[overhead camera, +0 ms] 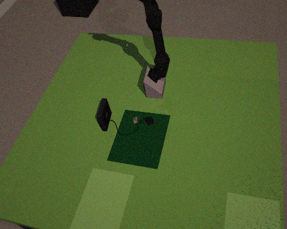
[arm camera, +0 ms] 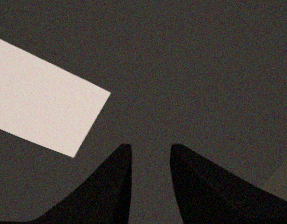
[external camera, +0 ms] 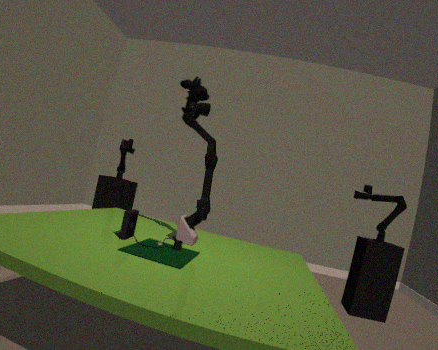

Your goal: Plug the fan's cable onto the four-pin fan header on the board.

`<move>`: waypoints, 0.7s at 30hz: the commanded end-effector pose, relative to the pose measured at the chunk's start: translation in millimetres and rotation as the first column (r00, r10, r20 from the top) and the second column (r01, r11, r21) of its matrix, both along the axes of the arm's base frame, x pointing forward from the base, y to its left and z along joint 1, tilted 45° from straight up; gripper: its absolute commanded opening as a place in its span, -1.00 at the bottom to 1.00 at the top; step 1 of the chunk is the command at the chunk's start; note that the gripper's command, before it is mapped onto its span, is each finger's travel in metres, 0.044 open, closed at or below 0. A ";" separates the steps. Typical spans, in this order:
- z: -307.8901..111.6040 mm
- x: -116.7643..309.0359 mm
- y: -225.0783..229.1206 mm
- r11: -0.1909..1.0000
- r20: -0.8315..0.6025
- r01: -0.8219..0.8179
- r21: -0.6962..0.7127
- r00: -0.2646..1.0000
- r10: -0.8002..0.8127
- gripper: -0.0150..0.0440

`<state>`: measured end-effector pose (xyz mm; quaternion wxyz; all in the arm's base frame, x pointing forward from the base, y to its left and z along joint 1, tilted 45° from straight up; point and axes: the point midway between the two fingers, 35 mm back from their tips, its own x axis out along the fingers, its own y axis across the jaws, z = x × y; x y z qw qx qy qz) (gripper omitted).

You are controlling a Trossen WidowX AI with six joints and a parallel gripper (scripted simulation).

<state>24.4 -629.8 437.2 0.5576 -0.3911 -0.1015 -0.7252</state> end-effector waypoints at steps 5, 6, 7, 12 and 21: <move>-11.2 20.7 -6.9 0.997 -0.063 0.000 0.074 0.998 0.005 0.24; -19.2 34.7 -10.5 0.993 -0.107 0.000 0.121 0.994 0.013 0.33; -27.6 48.8 -13.5 0.986 -0.151 0.001 0.167 0.988 0.025 0.42; -73.6 119.4 -16.4 0.930 -0.372 0.011 0.368 0.918 0.136 0.86; -167.0 235.8 28.9 0.795 -0.658 0.049 0.605 0.593 0.464 1.00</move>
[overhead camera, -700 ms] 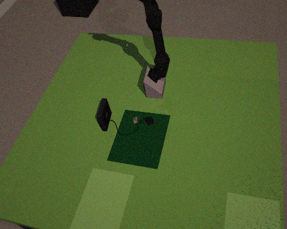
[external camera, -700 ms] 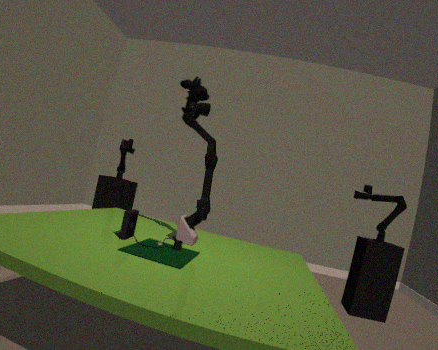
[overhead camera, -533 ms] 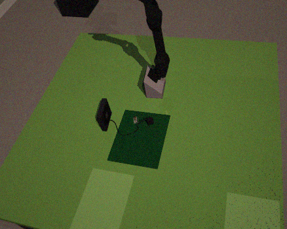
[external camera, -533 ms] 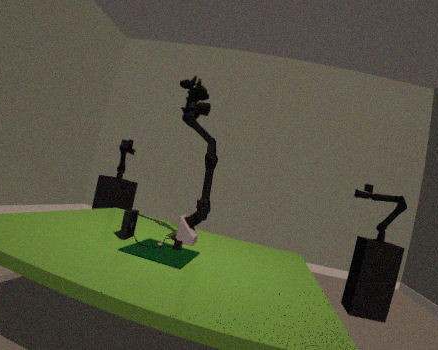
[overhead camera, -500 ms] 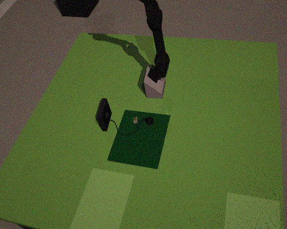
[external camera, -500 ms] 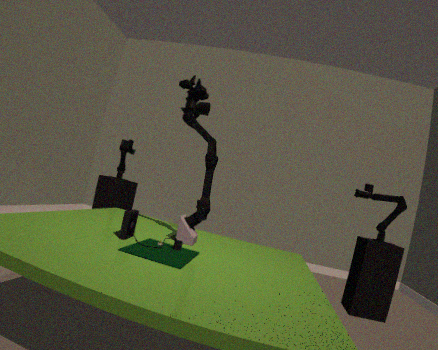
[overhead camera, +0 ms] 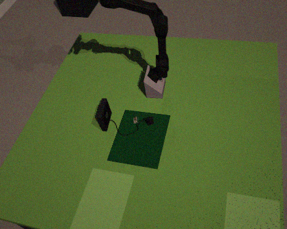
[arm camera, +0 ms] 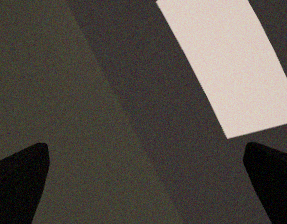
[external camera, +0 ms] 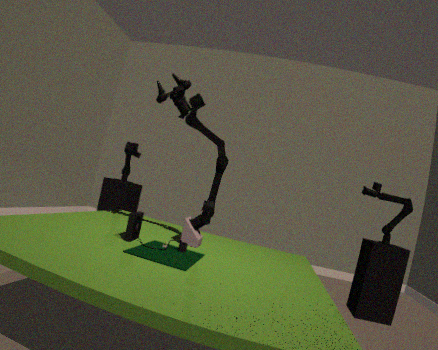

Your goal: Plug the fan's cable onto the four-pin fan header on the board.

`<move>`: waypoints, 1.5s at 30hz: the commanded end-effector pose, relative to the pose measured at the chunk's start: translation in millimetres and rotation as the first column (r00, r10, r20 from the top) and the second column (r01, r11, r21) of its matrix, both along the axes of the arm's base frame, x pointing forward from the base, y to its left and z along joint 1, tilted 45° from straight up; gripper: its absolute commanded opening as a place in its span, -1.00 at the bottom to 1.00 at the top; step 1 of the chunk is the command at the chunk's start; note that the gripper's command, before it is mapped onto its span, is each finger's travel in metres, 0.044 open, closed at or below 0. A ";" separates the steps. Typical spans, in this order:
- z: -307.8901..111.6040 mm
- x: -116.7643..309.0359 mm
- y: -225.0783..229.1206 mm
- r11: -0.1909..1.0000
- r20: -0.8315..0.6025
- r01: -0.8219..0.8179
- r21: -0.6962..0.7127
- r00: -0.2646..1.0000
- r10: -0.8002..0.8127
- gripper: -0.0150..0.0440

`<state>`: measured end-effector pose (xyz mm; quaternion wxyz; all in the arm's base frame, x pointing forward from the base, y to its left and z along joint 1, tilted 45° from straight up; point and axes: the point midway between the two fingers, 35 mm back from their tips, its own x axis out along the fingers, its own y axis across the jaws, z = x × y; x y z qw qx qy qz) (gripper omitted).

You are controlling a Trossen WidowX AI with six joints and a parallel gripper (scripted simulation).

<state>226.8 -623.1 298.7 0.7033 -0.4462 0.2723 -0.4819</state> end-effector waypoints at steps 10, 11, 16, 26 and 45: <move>-125.7 110.7 127.7 0.862 -0.466 -0.299 0.411 0.743 0.480 1.00; -130.8 113.5 135.3 0.849 -0.477 -0.308 0.430 0.721 0.503 1.00; -166.8 134.2 203.8 0.716 -0.533 -0.412 0.563 0.481 0.696 1.00; -217.9 132.6 368.4 0.288 -0.414 -0.515 0.807 -0.147 0.898 1.00; -202.8 26.2 598.6 -0.501 0.070 -0.240 0.832 -0.849 0.523 1.00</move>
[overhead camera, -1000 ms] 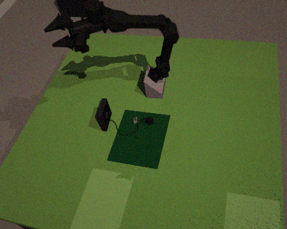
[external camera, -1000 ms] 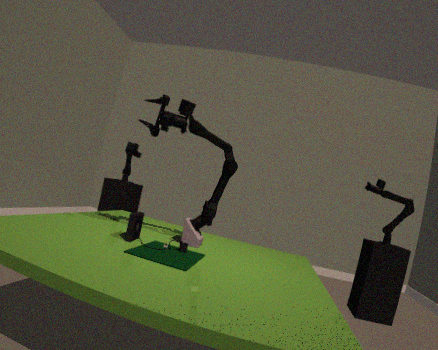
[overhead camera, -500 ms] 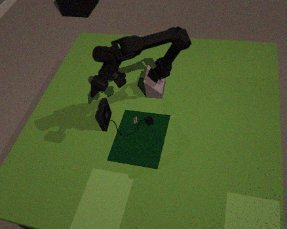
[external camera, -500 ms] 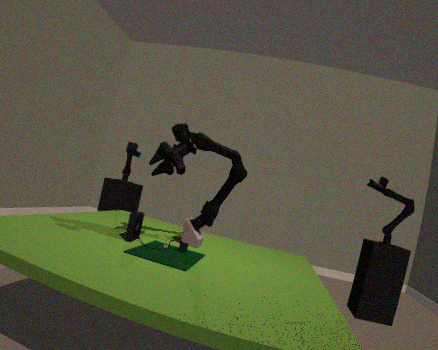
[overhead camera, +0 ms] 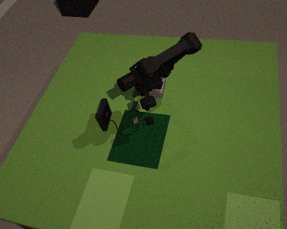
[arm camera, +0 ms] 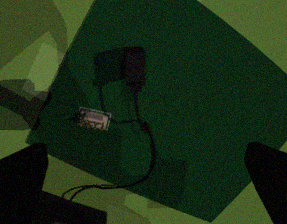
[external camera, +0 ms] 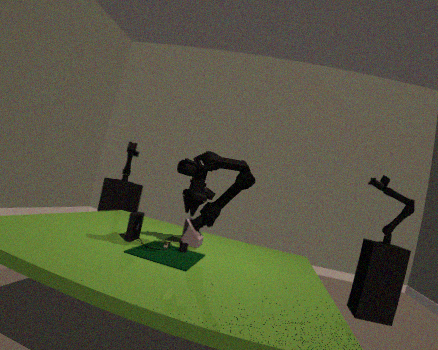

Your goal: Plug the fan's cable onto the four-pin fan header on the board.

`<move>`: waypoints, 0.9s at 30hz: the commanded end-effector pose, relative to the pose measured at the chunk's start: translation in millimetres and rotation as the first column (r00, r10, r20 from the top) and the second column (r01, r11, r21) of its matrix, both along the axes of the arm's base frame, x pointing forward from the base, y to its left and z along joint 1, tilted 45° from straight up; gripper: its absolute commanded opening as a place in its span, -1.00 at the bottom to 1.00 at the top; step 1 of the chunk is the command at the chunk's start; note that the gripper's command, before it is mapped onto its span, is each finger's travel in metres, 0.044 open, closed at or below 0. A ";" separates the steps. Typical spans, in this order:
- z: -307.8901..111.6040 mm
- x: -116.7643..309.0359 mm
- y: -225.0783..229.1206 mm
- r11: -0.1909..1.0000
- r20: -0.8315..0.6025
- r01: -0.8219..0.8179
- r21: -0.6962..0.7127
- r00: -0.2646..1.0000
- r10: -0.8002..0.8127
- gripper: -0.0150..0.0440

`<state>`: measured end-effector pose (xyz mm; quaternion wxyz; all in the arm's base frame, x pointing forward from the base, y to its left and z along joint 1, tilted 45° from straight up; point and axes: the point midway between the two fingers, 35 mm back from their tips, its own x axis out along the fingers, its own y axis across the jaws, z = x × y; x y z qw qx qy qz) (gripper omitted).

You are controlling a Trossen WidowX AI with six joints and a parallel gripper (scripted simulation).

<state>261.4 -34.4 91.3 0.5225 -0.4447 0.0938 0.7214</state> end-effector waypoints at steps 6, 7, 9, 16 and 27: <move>-5.9 -7.2 19.0 0.999 -0.001 -0.038 0.037 0.999 0.038 1.00; -12.4 -6.9 24.8 0.999 0.000 -0.037 0.036 0.999 0.037 1.00; -29.9 -7.3 41.5 0.999 0.000 -0.037 0.035 0.999 0.037 1.00; -66.0 -16.9 80.2 0.998 0.001 -0.038 0.043 0.999 0.038 1.00; -72.6 -16.9 86.3 0.998 0.001 -0.038 0.042 0.999 0.038 1.00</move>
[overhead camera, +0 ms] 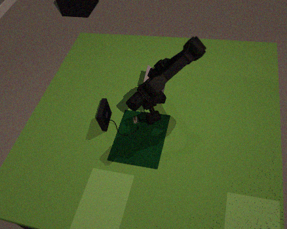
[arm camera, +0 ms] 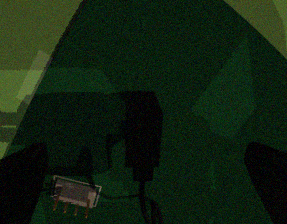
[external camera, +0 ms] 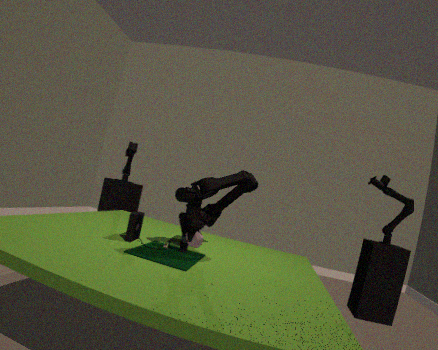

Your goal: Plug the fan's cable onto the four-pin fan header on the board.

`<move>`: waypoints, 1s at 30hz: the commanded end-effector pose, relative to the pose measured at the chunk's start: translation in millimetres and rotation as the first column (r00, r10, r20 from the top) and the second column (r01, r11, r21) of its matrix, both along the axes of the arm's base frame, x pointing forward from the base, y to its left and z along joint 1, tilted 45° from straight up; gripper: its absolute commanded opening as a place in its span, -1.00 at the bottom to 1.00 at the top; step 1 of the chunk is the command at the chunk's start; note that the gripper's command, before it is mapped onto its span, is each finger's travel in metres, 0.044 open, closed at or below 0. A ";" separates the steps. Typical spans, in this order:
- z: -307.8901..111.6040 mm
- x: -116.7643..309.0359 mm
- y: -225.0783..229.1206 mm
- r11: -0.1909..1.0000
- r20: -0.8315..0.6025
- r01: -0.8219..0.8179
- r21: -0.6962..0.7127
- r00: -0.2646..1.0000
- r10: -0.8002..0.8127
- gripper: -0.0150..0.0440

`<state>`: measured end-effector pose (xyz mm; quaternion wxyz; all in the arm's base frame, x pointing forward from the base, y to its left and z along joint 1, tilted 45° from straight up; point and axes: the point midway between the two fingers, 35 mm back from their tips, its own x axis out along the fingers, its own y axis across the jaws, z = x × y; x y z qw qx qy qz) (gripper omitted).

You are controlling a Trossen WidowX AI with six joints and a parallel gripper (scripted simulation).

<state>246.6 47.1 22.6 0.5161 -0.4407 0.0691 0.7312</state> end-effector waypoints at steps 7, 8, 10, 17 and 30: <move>-12.3 -2.7 12.9 1.000 -0.010 0.003 0.005 1.000 -0.003 1.00; -13.4 -2.8 14.0 1.000 -0.010 0.003 0.005 1.000 -0.003 1.00; -15.8 -3.0 16.3 1.000 -0.010 0.003 0.006 1.000 -0.003 1.00; -23.6 -4.3 24.4 1.000 -0.010 0.003 0.007 1.000 -0.003 1.00; -32.7 -6.6 34.2 1.000 -0.011 0.002 0.009 1.000 -0.002 1.00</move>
